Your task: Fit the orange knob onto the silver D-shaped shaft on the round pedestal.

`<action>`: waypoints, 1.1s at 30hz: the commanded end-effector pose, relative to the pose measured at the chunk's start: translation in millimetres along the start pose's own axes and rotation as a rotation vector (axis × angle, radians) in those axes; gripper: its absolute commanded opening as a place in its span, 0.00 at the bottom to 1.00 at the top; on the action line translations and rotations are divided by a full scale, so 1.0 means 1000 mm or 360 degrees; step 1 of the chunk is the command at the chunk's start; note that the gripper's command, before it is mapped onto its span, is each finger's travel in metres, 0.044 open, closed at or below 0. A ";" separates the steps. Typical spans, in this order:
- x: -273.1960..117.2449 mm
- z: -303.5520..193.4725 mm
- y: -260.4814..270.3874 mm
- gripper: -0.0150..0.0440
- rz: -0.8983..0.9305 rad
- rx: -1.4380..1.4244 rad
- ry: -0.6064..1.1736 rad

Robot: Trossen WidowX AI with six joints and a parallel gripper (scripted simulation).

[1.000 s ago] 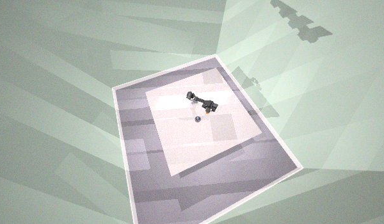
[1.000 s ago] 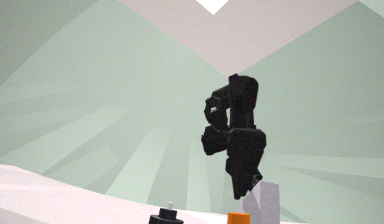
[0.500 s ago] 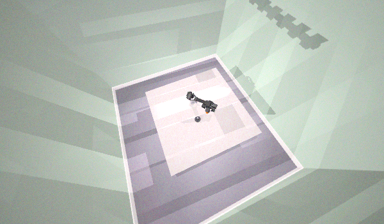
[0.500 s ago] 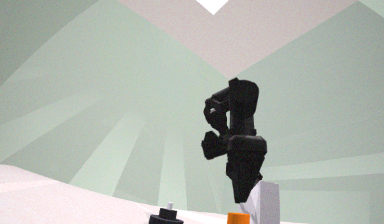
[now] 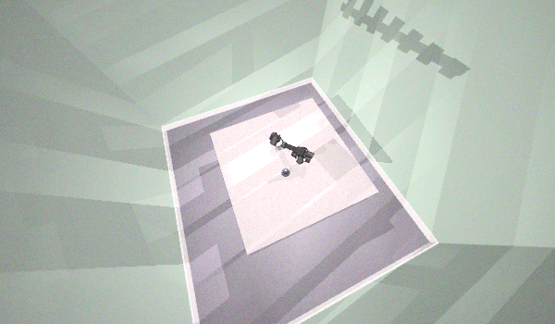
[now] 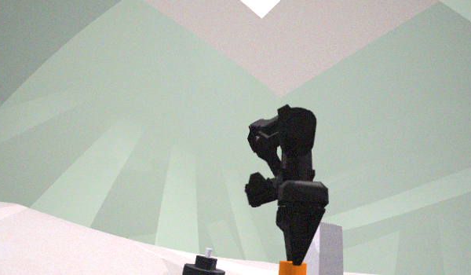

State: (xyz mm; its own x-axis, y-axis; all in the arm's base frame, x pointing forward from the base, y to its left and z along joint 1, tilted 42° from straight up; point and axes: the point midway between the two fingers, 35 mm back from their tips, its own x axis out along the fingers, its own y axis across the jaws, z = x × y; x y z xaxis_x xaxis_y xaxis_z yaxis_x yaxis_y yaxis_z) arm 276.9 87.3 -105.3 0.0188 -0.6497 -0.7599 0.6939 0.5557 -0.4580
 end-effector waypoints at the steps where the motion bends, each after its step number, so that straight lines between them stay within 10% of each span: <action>1: 0.008 0.000 -0.001 1.00 -0.0010 -0.0004 -0.0003; 29: 0.050 0.000 -0.004 1.00 -0.0014 -0.0003 -0.0007; 33: 0.050 0.000 -0.004 0.82 -0.0014 -0.0003 -0.0007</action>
State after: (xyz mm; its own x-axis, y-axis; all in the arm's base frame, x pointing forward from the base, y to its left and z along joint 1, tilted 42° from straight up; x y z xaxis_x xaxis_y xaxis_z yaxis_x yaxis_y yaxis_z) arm 275.4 54.2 -141.0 0.0147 -0.6542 -0.7562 0.6935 0.5515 -0.4636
